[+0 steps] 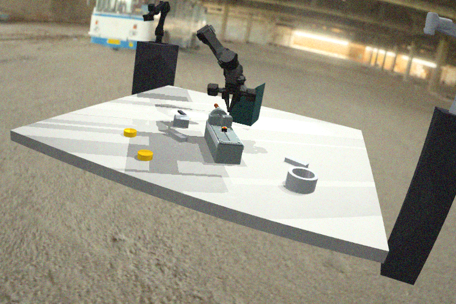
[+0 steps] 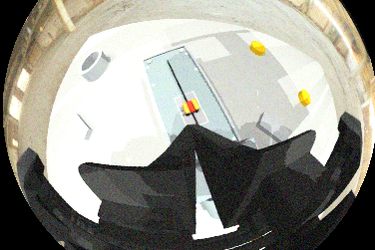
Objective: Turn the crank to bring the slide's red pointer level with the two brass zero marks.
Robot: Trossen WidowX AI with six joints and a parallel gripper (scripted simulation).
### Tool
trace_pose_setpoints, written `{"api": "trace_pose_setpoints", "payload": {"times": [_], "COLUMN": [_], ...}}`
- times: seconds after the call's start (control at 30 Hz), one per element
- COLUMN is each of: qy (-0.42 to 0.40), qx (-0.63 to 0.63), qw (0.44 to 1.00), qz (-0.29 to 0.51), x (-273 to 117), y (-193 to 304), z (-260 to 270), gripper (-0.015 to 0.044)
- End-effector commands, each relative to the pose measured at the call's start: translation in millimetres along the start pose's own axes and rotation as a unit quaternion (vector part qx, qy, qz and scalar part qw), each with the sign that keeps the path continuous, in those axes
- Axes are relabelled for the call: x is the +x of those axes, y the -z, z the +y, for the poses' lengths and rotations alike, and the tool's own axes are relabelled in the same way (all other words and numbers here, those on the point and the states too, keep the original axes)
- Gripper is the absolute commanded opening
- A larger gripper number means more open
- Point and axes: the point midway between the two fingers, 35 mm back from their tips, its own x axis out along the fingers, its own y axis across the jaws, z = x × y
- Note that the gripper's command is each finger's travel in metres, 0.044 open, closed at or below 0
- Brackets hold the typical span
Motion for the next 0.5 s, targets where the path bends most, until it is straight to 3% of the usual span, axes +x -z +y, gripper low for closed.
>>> {"api": "trace_pose_setpoints", "payload": {"times": [0.0,0.47], "qy": [0.000,0.000], "qx": [0.000,0.000], "qw": [1.000,1.000], "qz": [0.000,0.000], "x": [0.0,0.0], "y": [0.0,0.0], "z": [0.0,0.0], "gripper": [0.0026,0.0394]}}
